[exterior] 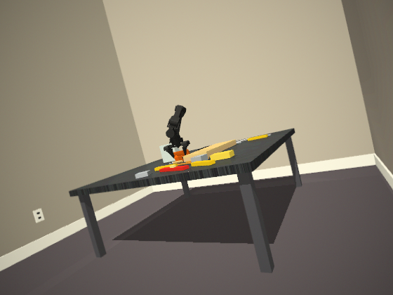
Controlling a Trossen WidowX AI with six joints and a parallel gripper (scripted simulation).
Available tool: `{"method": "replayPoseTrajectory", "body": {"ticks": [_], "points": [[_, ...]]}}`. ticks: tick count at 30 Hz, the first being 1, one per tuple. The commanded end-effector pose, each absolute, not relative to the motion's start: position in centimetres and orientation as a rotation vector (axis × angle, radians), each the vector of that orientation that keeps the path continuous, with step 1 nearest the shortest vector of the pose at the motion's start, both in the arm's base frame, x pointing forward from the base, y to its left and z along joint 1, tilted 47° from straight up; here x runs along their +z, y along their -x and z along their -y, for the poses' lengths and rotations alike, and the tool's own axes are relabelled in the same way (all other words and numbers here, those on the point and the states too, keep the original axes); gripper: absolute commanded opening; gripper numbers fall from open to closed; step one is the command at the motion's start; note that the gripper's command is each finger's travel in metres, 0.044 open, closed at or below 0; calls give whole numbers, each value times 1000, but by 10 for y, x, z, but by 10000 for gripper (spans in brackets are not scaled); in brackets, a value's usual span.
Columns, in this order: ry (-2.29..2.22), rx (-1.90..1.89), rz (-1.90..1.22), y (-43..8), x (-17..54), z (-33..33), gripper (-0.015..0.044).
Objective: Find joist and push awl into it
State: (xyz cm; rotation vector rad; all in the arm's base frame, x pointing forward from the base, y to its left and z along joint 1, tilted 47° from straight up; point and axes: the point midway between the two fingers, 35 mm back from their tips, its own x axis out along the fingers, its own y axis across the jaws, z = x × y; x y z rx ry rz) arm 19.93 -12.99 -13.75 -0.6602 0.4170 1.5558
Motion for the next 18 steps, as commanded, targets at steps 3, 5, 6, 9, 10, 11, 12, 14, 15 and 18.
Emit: {"method": "replayPoseTrajectory", "body": {"ticks": [3,5,6,9,10,11,12,14,15,18], "points": [[650,1555,-416,-199,-141,124,433],[650,1555,-416,-199,-141,124,420],[650,1555,-416,-199,-141,124,413],[650,1555,-416,-199,-141,124,393],[650,1555,-416,-199,-141,124,387],[650,1555,-416,-199,-141,124,380],[650,1555,-416,-199,-141,124,373],[650,1555,-416,-199,-141,124,360],[650,1555,-416,-199,-141,124,353],[650,1555,-416,-199,-141,124,314]]}}
